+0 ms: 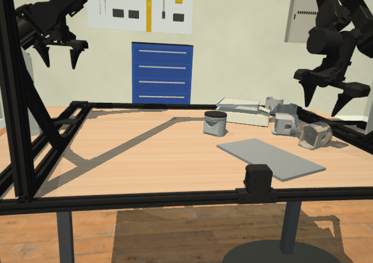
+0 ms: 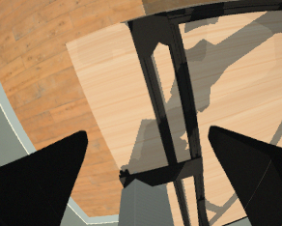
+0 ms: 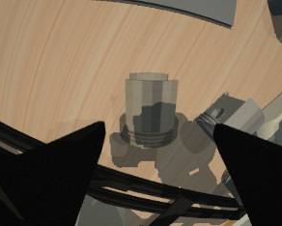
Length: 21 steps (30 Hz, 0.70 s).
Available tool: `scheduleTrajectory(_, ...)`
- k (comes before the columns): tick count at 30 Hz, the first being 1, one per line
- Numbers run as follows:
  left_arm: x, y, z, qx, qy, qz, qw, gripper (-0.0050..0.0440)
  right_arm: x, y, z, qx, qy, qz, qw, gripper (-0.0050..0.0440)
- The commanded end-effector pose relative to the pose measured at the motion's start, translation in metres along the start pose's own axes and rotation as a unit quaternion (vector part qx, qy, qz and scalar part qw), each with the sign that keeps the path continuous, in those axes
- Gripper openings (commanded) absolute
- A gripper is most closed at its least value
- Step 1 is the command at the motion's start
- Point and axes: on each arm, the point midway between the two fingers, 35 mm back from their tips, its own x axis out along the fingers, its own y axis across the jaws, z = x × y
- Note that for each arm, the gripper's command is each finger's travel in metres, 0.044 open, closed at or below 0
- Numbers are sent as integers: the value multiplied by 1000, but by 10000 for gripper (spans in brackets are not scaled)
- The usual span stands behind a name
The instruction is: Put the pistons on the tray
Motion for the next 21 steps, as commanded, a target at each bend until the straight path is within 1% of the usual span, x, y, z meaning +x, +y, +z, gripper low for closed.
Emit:
scheduleTrajectory(1, 0, 0, 0, 0, 0, -1, 1000, 440, 8, 3, -3, -7, 4, 3, 1000, 378)
scheduleTrajectory(5, 0, 0, 0, 0, 0, -1, 1000, 440, 15, 4, -3, -7, 5, 4, 1000, 378)
scheduleTrajectory(11, 0, 0, 0, 0, 0, -1, 1000, 440, 18, 5, -4, -7, 6, 6, 1000, 378)
scheduleTrajectory(21, 0, 0, 0, 0, 0, -1, 1000, 440, 35, 5, -4, -7, 6, 6, 1000, 378)
